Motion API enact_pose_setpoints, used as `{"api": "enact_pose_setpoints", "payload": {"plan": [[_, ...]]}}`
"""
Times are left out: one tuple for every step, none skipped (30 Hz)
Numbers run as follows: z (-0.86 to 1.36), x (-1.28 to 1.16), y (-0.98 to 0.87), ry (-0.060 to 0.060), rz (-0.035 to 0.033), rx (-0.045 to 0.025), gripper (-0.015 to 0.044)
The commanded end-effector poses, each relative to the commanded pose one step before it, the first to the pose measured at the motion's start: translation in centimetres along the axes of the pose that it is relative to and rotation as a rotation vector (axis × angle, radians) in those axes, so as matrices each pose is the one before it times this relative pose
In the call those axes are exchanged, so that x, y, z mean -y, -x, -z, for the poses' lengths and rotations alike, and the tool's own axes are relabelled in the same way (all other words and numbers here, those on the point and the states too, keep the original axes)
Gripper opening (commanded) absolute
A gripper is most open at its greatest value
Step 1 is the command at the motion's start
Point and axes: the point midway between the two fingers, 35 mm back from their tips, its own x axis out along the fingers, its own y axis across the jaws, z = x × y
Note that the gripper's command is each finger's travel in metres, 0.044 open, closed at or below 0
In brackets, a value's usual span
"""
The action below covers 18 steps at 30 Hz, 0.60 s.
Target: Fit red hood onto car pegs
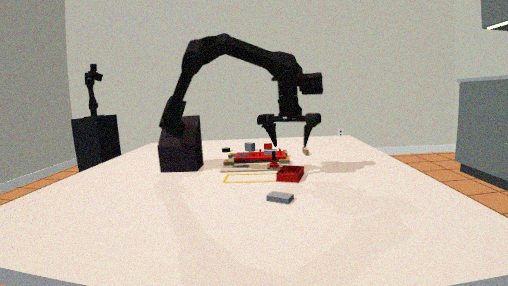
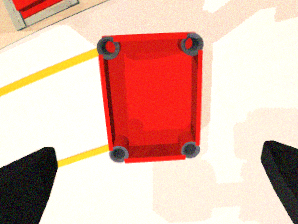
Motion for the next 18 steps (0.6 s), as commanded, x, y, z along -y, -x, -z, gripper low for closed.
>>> {"api": "enact_pose_setpoints", "payload": {"plan": [[-0.352,-0.218,-0.376,0.037,-0.00882,-0.01665,0.044],[0.0,0.0,0.0,0.0,0.0,0.0,0.044],[-0.001,0.001,-0.013,0.0,0.0,0.0,0.044],[-0.001,0.002,-0.026,0.0,0.0,0.00001,0.044],[-0.002,0.003,-0.039,0.0,0.0,0.00001,0.044],[-0.002,0.004,-0.053,0.0,-0.00001,0.00002,0.044],[-0.003,0.005,-0.066,0.0,-0.00001,0.00002,0.044],[-0.003,0.005,-0.076,0.0,-0.00001,0.00002,0.044],[-0.003,0.005,-0.08,0.0,-0.00001,0.00002,0.044],[-0.001,0.004,-0.081,0.0,-0.00001,0.00002,0.044],[-0.001,0.004,-0.081,0.0,-0.00001,0.00002,0.044],[-0.001,0.004,-0.081,0.0,-0.00001,0.00002,0.044],[-0.001,0.004,-0.081,0.0,-0.00001,0.00002,0.044],[-0.001,0.004,-0.081,0.0,-0.00001,0.00001,0.044],[0.0,0.003,-0.081,0.0,0.0,0.00001,0.044],[0.0,0.003,-0.081,0.0,0.0,0.00001,0.044],[0.0,0.003,-0.081,0.0,0.0,0.00001,0.044],[0.0,0.003,-0.081,0.0,0.0,0.00001,0.044]]}}
